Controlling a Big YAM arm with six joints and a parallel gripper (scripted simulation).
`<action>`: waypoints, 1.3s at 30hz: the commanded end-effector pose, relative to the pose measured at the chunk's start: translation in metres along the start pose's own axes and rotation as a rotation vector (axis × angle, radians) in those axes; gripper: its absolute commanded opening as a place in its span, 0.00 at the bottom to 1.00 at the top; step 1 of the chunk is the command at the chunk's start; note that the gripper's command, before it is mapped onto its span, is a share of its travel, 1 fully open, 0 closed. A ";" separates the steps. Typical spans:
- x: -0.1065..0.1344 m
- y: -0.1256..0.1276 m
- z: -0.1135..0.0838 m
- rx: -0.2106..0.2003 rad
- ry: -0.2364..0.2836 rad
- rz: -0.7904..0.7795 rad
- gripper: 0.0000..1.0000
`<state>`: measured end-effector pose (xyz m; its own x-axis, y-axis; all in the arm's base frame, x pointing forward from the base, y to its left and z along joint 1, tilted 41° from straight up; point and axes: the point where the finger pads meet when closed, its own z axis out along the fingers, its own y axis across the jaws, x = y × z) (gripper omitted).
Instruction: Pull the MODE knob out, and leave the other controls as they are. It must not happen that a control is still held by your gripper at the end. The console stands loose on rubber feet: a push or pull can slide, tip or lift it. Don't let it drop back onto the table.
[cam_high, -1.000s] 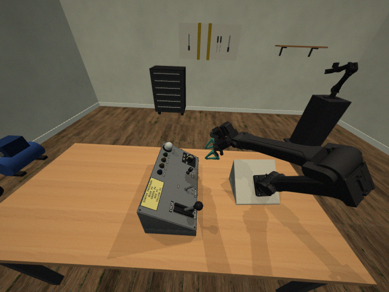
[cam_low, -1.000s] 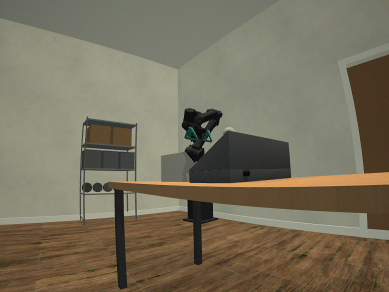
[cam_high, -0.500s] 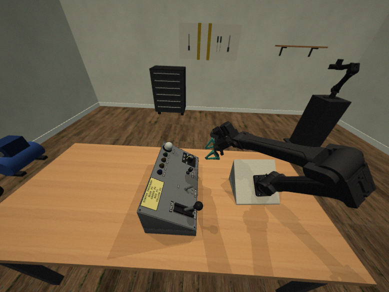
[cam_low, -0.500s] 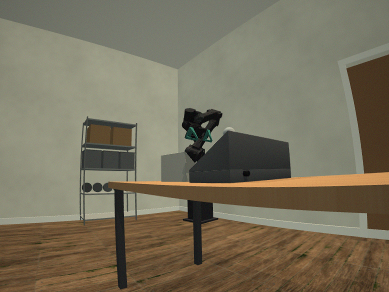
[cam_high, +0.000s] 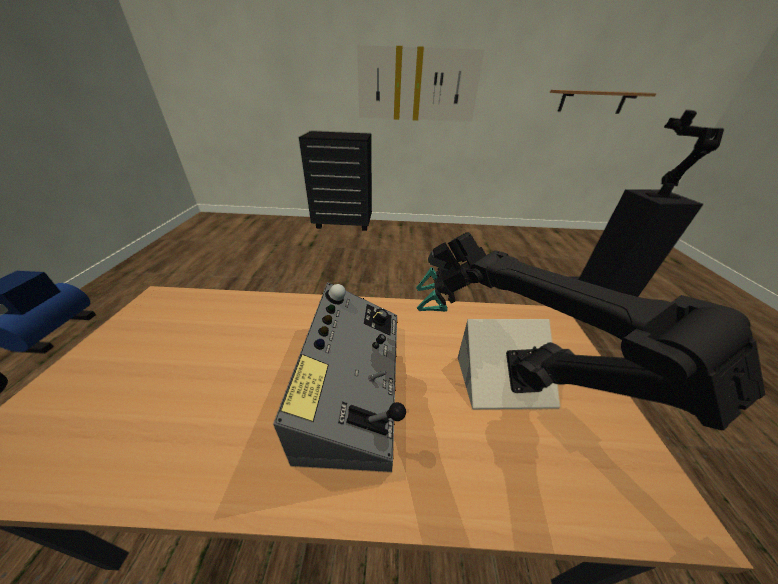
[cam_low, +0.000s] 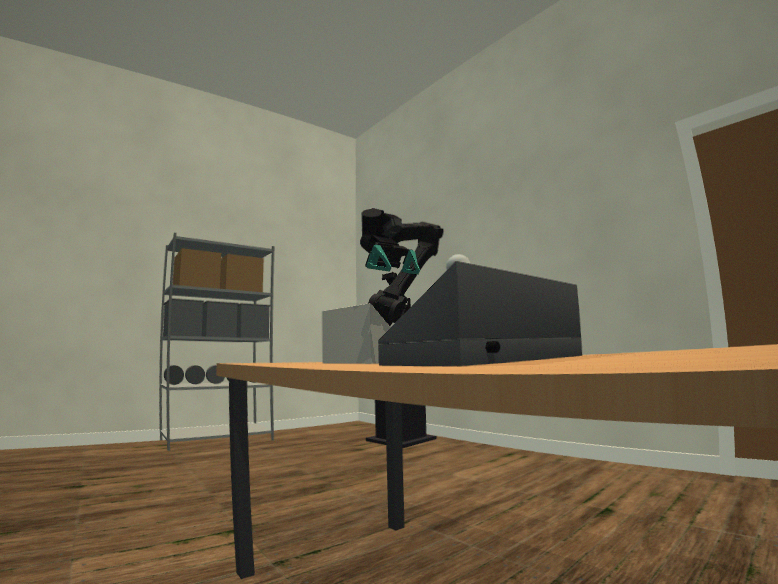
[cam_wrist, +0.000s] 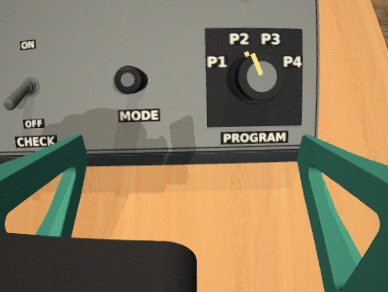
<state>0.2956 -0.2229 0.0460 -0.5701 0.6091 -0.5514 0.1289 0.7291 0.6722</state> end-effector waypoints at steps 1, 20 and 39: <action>-0.045 -0.006 -0.024 0.021 -0.044 -0.090 1.00; -0.058 -0.008 -0.065 0.022 -0.034 -0.078 1.00; -0.050 0.061 0.038 0.011 0.396 -0.063 1.00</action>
<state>0.3373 -0.1824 0.0789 -0.8415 0.3912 -0.3725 0.0743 0.7669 0.6375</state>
